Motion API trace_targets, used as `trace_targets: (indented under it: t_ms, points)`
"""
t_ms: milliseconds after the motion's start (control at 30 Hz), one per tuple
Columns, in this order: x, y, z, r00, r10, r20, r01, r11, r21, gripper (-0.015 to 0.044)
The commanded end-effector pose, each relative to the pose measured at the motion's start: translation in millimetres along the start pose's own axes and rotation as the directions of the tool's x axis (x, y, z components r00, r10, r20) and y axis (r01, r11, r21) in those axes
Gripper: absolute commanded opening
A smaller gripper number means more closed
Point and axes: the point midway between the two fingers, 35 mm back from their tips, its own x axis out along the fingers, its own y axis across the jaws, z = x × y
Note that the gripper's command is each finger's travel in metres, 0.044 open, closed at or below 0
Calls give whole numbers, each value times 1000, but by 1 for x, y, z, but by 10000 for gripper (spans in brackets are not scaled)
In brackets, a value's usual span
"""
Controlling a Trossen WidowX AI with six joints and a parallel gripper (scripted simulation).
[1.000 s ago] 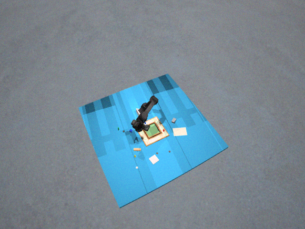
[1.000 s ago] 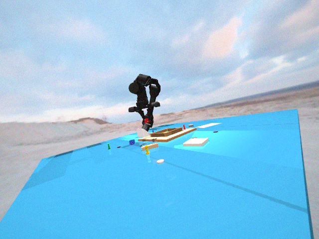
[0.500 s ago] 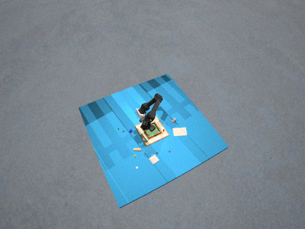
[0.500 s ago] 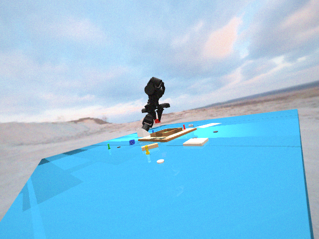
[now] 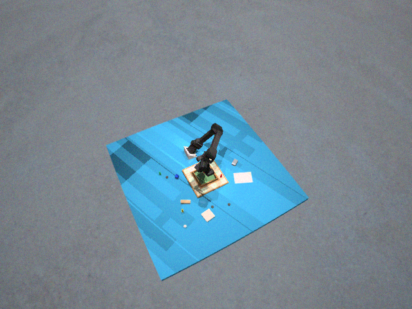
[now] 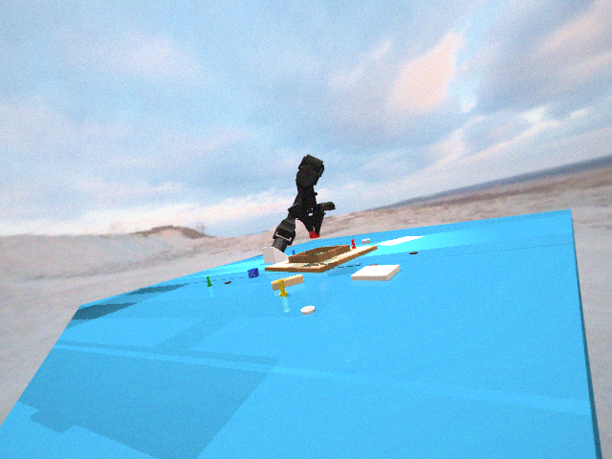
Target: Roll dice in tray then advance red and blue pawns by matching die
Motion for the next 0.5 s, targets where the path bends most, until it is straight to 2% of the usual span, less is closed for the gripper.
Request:
trace_targets:
  t_ms: [0, 233, 467]
  points:
    - [2, -2, -2, 999, -17, 44, 16, 1000, 10, 0]
    - [10, -8, 1, 960, -91, 266, 89, 996, 19, 0]
    - [15, -11, 2, 870, -102, 483, 99, 995, 33, 0]
